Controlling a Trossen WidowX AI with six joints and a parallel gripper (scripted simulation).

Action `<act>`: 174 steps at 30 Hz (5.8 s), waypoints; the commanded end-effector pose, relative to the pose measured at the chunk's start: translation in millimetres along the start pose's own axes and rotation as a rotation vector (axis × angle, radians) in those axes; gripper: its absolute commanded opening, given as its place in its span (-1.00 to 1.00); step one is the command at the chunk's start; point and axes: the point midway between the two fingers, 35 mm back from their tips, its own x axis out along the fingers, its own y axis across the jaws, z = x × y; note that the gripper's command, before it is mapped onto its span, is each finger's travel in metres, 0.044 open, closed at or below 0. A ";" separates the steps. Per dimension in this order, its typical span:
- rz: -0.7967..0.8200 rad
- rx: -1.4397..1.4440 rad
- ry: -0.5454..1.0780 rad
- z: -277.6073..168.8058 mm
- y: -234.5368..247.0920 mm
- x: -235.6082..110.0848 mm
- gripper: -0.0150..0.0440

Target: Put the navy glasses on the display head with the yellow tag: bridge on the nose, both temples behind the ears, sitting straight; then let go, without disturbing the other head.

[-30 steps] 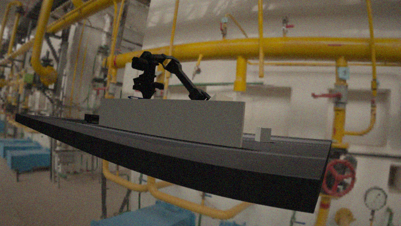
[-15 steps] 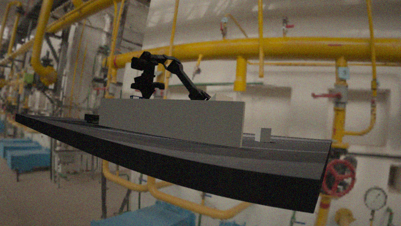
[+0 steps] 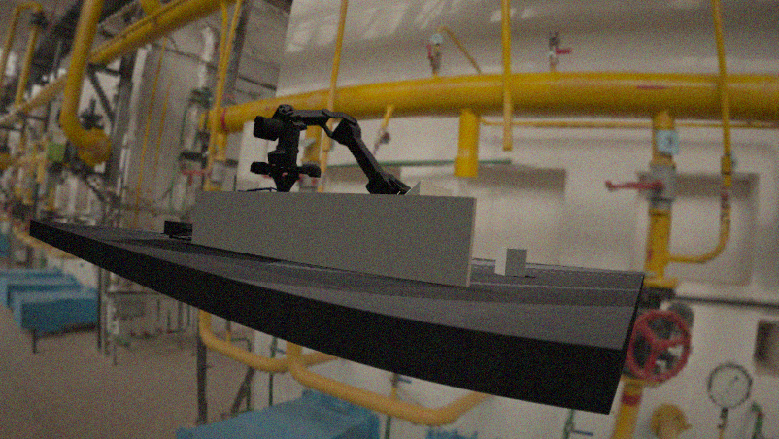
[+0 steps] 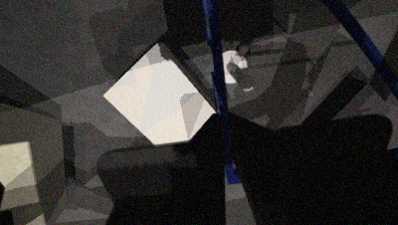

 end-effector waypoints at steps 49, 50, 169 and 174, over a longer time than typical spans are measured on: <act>-0.011 -0.444 0.000 -57.4 -6.4 57.2 -0.49; -0.011 -0.444 0.000 -57.9 -6.2 57.2 -0.49; -0.005 -0.444 -0.002 -94.6 0.2 23.7 -0.49; -0.008 -0.445 0.000 -94.3 1.8 0.8 -0.49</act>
